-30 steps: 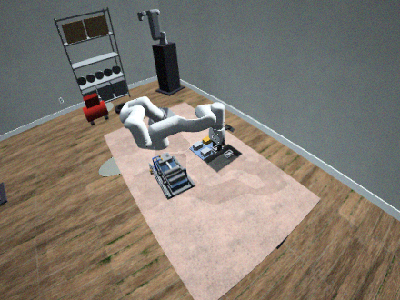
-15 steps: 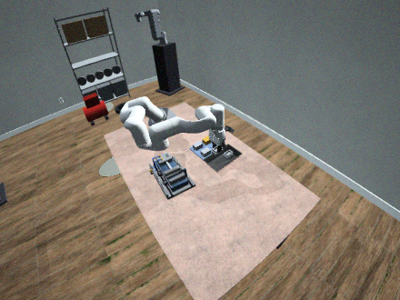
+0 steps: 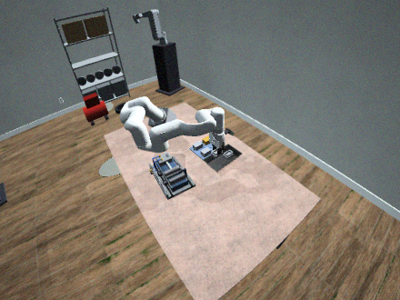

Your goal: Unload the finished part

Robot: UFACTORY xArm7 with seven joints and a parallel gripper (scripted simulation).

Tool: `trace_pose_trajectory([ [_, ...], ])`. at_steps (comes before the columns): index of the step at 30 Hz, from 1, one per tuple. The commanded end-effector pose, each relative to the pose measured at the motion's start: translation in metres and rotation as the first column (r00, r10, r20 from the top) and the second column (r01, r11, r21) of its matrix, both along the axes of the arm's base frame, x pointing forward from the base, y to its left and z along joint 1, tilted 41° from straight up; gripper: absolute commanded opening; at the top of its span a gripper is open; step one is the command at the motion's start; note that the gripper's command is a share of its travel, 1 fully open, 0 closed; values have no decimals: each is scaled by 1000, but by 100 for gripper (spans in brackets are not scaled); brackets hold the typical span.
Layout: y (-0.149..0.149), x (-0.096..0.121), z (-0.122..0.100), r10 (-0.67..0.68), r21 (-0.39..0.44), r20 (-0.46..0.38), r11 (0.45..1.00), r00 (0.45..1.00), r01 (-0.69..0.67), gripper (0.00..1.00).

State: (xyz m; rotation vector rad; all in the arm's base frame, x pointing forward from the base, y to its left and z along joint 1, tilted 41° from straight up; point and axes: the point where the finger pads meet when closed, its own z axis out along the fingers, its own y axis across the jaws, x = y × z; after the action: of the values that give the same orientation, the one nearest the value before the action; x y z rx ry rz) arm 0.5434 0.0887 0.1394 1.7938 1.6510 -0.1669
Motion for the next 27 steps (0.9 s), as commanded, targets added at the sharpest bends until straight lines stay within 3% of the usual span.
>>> trace_pose_trajectory([
  [1, -1, 3, -4, 4, 2, 3, 1000, 1000, -4, 0],
  [27, -26, 19, -38, 4, 2, 3, 1000, 1000, -4, 0],
])
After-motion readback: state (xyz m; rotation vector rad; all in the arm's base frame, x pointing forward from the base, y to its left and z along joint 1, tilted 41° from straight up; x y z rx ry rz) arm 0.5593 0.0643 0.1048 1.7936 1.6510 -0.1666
